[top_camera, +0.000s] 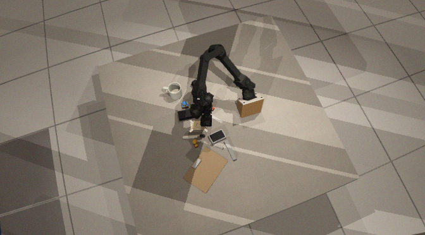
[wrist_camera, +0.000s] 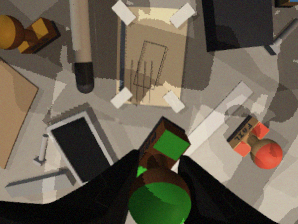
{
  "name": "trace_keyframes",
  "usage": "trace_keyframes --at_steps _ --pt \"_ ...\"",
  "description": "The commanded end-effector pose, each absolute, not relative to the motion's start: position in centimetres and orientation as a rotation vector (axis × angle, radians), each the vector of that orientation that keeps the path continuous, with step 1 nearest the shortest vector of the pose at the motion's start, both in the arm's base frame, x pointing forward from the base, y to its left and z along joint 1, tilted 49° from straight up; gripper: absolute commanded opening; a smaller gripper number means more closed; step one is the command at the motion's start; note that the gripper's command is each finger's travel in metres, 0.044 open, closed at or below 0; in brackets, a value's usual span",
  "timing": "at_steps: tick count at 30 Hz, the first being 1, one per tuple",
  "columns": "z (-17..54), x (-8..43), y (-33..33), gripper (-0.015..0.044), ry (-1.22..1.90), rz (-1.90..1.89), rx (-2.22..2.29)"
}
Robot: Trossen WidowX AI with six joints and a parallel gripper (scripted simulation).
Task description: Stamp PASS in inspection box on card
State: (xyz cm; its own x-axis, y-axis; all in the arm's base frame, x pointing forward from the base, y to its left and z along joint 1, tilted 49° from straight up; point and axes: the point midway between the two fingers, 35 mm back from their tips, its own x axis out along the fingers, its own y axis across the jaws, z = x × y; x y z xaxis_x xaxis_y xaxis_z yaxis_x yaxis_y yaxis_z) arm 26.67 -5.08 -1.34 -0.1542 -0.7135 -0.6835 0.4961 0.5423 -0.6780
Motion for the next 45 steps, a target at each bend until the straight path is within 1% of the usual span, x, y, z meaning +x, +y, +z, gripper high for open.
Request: trace_keyframes --at_steps 1,17,45 --pt "-2.9 27.0 -3.7 0.0 1.357 -1.073 -0.199" --pt "-9.2 25.8 1.5 0.0 1.348 -1.099 -0.214" --pt "-10.4 25.6 0.4 0.0 1.345 -1.101 -0.221"
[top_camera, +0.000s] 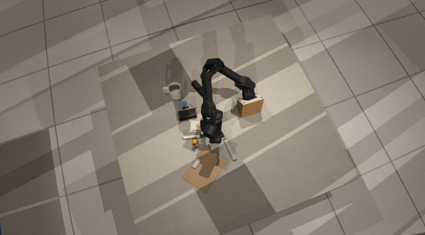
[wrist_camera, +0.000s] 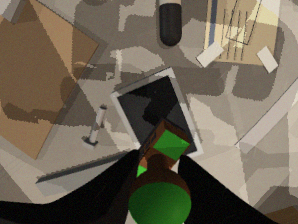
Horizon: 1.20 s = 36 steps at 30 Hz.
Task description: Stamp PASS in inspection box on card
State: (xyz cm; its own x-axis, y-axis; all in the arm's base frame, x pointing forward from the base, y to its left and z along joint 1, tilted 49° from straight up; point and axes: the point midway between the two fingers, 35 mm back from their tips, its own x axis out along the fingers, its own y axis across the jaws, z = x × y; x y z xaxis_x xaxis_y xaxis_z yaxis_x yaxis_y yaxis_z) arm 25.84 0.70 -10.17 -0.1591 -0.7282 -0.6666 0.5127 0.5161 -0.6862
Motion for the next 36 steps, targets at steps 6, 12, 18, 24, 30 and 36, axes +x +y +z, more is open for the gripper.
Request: trace_keyframes --at_steps 6,12,18,24,30,36 --pt "-10.6 25.6 0.1 0.0 1.344 -1.102 -0.222" --pt "-10.9 25.5 -0.1 0.0 1.343 -1.103 -0.223" --pt "-11.2 25.5 -0.4 0.0 1.342 -1.104 -0.225" --pt "-11.4 25.4 -0.7 0.0 1.341 -1.105 -0.226" --pt "-11.7 25.3 -1.0 0.0 1.34 -1.106 -0.228" --pt "-12.0 25.2 -1.3 0.0 1.339 -1.107 -0.23"
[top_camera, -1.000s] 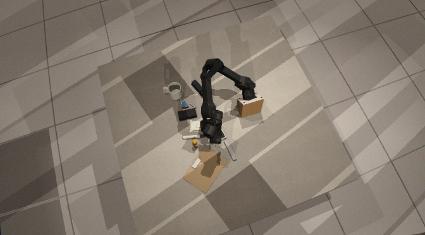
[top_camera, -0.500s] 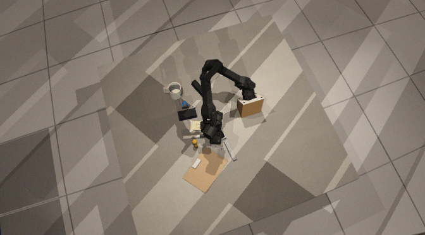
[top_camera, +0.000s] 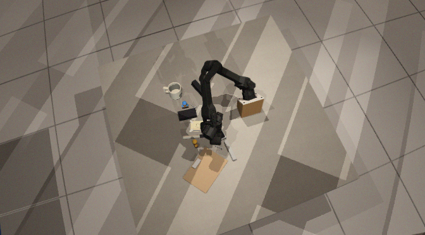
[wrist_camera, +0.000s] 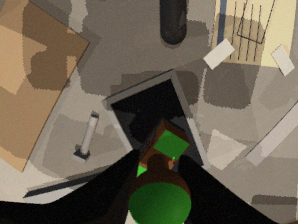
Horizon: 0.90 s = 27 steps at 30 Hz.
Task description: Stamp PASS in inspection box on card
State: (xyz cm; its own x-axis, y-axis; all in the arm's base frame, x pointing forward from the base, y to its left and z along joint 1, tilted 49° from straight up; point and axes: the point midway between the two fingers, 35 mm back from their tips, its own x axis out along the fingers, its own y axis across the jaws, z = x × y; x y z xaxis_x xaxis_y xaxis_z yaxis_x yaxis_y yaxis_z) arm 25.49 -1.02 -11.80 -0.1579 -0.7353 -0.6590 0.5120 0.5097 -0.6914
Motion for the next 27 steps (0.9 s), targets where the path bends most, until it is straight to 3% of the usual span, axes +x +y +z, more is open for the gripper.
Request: trace_keyframes --at_steps 1,27 --pt "-12.03 25.21 -1.34 0.0 1.339 -1.108 -0.23" --pt "-12.82 24.92 -2.24 0.0 1.337 -1.112 -0.235"
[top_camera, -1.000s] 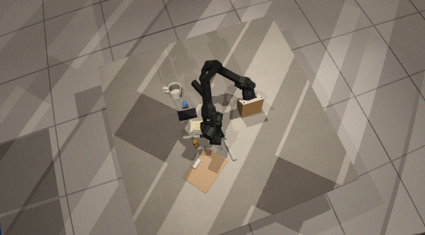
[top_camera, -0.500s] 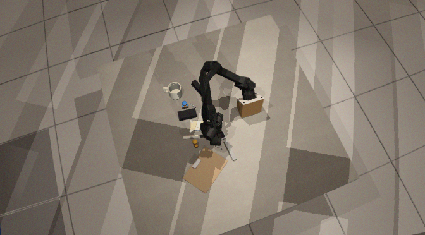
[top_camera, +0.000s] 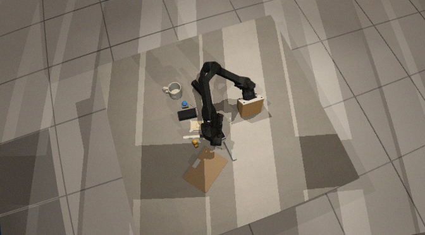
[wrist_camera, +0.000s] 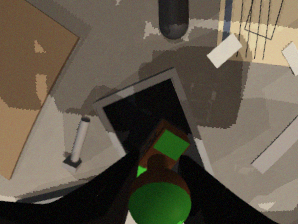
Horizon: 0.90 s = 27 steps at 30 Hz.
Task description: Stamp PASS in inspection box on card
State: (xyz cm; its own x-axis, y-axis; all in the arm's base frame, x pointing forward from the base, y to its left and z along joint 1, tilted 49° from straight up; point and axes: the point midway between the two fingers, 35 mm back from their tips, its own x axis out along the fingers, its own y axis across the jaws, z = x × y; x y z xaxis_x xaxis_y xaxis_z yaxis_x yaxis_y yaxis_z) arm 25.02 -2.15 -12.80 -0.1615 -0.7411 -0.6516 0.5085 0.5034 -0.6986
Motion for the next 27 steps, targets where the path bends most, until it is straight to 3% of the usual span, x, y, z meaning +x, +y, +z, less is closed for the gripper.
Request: trace_keyframes --at_steps 1,27 --pt "-12.84 24.92 -2.26 0.0 1.335 -1.113 -0.234" --pt "-13.16 24.83 -2.63 0.0 1.33 -1.117 -0.23"
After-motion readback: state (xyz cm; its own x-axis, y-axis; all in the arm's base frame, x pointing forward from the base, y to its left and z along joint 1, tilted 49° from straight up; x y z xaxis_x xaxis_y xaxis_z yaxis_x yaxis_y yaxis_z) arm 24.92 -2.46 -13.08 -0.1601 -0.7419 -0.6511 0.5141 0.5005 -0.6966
